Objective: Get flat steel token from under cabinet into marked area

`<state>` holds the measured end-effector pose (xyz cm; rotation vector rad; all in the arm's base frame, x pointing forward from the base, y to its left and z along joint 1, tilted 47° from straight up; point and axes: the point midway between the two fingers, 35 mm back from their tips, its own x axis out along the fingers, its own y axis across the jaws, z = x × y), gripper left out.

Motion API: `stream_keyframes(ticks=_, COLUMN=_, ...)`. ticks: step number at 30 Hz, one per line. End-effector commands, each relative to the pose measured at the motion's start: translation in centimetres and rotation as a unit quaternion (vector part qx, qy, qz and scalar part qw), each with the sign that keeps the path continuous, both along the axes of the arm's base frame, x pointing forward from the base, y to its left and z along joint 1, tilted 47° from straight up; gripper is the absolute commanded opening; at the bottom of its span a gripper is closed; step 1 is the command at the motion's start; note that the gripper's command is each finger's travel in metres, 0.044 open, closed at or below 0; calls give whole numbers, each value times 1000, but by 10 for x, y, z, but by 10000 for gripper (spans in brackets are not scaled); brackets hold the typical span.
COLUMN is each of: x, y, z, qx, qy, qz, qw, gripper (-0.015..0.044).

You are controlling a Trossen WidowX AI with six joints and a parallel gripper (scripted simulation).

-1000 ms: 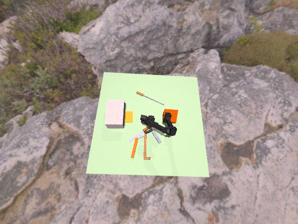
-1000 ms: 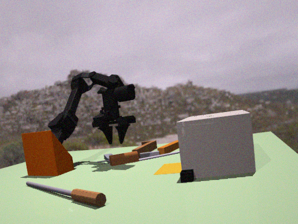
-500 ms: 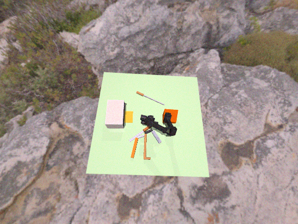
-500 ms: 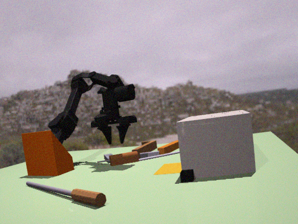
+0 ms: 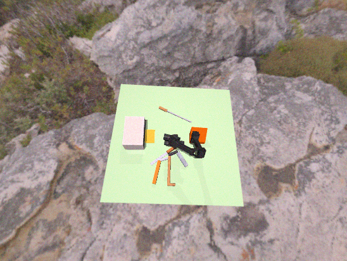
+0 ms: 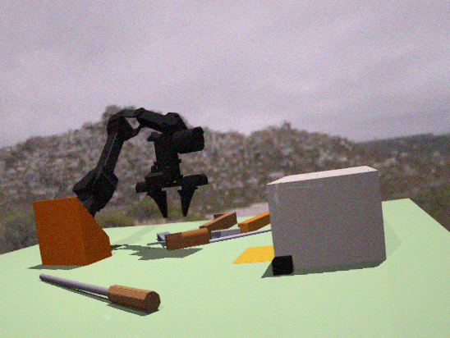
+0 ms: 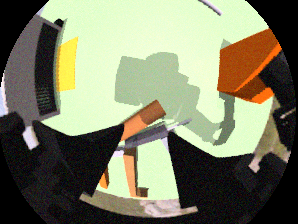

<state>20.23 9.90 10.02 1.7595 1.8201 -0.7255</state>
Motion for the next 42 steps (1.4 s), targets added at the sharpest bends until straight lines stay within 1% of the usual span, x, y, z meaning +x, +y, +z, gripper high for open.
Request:
stream_keyframes(ticks=1, x=0, y=0, z=0, qx=0, qy=-14, qz=14, qw=1000, gripper=270)
stream_keyframes(ticks=42, x=0, y=0, z=0, qx=6, qy=-131, qz=123, qw=984, gripper=270)
